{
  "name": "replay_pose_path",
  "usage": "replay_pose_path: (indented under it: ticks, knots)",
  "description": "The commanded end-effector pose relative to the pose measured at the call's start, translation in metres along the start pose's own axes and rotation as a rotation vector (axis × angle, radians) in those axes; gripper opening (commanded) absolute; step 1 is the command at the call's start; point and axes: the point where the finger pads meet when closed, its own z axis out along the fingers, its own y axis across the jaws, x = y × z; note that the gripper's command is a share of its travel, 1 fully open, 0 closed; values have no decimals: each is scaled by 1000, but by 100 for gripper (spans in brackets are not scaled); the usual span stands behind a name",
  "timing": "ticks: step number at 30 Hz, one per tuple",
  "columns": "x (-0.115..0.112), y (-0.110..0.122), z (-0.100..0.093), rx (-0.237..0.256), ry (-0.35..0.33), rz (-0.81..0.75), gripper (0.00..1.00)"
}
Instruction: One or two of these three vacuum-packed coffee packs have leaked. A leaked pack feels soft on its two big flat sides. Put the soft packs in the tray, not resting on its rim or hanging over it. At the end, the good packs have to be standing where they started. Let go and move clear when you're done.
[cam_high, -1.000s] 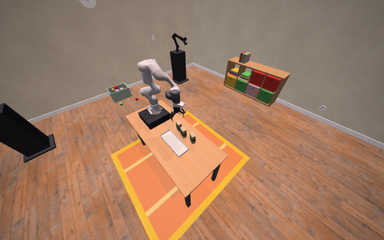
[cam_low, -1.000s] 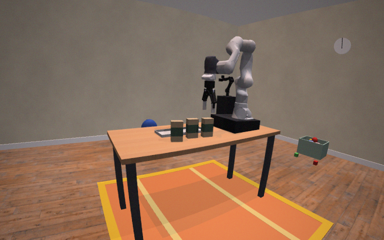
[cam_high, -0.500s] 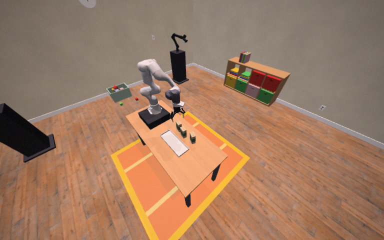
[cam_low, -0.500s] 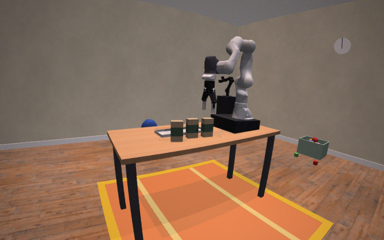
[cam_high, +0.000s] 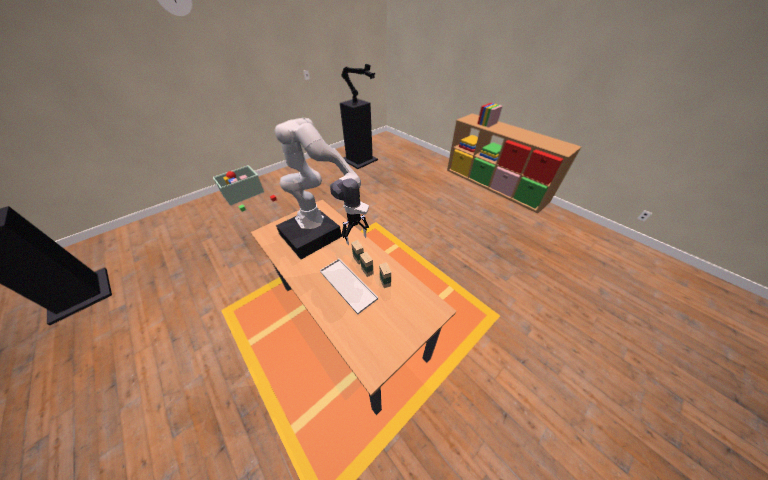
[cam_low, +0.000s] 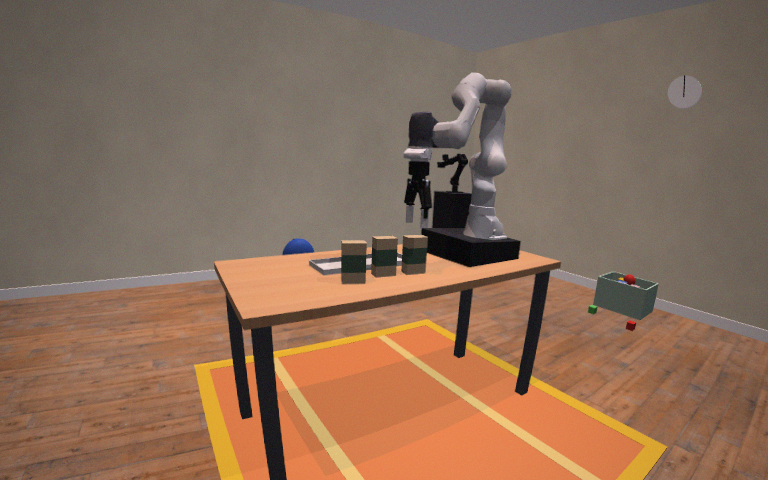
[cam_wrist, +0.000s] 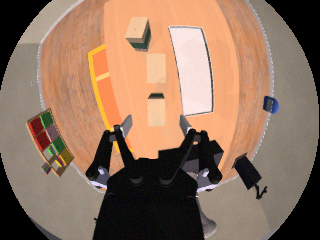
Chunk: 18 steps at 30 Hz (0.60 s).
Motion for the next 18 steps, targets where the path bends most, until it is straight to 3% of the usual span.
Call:
replay_pose_path:
  ticks: [1, 14, 18]
  knots:
    - [0, 0, 0, 1, 2, -5, 53]
    - [0, 0, 0, 1, 2, -5, 53]
    - [1, 0, 12, 1, 2, -6, 53]
